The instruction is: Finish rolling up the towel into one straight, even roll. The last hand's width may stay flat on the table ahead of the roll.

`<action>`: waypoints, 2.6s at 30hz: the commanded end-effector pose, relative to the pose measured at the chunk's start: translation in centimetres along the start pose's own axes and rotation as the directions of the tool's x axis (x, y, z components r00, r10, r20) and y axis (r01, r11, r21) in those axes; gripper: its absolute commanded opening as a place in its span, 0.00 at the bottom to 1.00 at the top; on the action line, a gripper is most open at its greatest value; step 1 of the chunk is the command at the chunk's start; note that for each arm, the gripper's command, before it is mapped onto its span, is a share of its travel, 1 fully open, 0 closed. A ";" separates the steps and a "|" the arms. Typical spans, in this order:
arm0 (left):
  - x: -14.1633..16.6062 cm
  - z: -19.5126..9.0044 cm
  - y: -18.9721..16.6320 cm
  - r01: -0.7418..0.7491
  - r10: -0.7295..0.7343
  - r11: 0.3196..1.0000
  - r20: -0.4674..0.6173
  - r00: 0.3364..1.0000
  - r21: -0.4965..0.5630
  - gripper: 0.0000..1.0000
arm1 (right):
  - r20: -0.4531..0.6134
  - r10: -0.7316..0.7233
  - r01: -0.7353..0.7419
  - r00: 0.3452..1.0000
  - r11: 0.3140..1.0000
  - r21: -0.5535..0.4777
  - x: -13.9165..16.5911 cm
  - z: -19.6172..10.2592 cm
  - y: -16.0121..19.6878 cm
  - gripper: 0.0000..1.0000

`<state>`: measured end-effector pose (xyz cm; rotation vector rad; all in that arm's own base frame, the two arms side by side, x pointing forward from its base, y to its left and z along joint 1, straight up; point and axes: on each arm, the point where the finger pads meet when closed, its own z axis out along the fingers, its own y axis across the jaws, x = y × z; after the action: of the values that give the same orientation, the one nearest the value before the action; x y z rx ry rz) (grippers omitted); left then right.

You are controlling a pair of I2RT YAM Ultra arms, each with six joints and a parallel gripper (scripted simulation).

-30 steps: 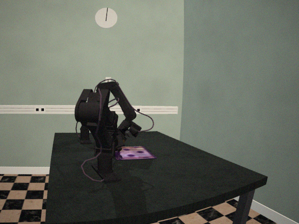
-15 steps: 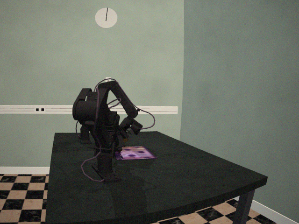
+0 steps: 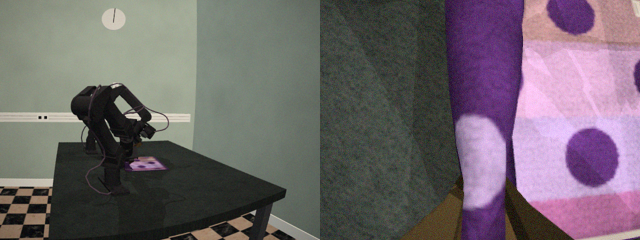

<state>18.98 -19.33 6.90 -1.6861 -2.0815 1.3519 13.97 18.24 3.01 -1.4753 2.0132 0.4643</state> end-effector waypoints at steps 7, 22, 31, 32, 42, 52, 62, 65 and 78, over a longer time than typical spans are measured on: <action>-0.5 0.1 -1.0 -0.138 0.139 0.980 -0.001 0.990 -0.146 0.89 | -0.043 0.125 -0.132 0.991 0.958 -0.254 -0.2 -0.3 1.1 0.20; -1.3 2.4 -3.2 -0.455 0.488 0.673 -0.113 0.866 -0.583 0.94 | -0.145 0.332 -0.359 0.932 0.788 -0.500 -0.4 -0.6 1.1 0.20; -1.7 3.5 -4.2 -0.539 0.596 0.441 -0.215 0.774 -0.718 0.97 | -0.205 0.405 -0.443 0.891 0.679 -0.585 -0.5 -0.8 1.1 0.20; -1.7 3.5 -4.2 -0.541 0.599 0.433 -0.219 0.771 -0.721 0.97 | -0.209 0.409 -0.448 0.888 0.672 -0.589 -0.5 -0.8 1.1 0.20; -1.8 3.3 -4.1 -0.556 0.610 0.429 -0.225 0.760 -0.712 0.98 | -0.216 0.416 -0.456 0.883 0.659 -0.598 -0.2 -0.4 1.1 0.20; -1.4 3.7 -3.2 -0.575 0.624 0.428 -0.233 0.746 -0.697 0.98 | -0.216 0.416 -0.456 0.883 0.659 -0.598 0.2 0.1 1.1 0.20; 0.3 6.1 -0.9 -0.574 0.623 0.428 -0.232 0.747 -0.698 0.98 | -0.216 0.416 -0.456 0.883 0.659 -0.598 0.2 0.1 1.1 0.20; 0.7 6.7 -0.3 -0.574 0.623 0.428 -0.232 0.747 -0.698 0.98 | -0.216 0.416 -0.456 0.883 0.659 -0.598 0.2 0.1 1.1 0.20; 0.1 7.0 0.1 -0.574 0.623 0.428 -0.232 0.747 -0.698 0.72 | -0.216 0.416 -0.456 0.883 0.659 -0.598 0.2 0.1 1.1 0.20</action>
<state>14.73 -22.53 2.50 -2.9859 -2.3252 0.5859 12.28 18.63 3.24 -1.3134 2.4007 1.4826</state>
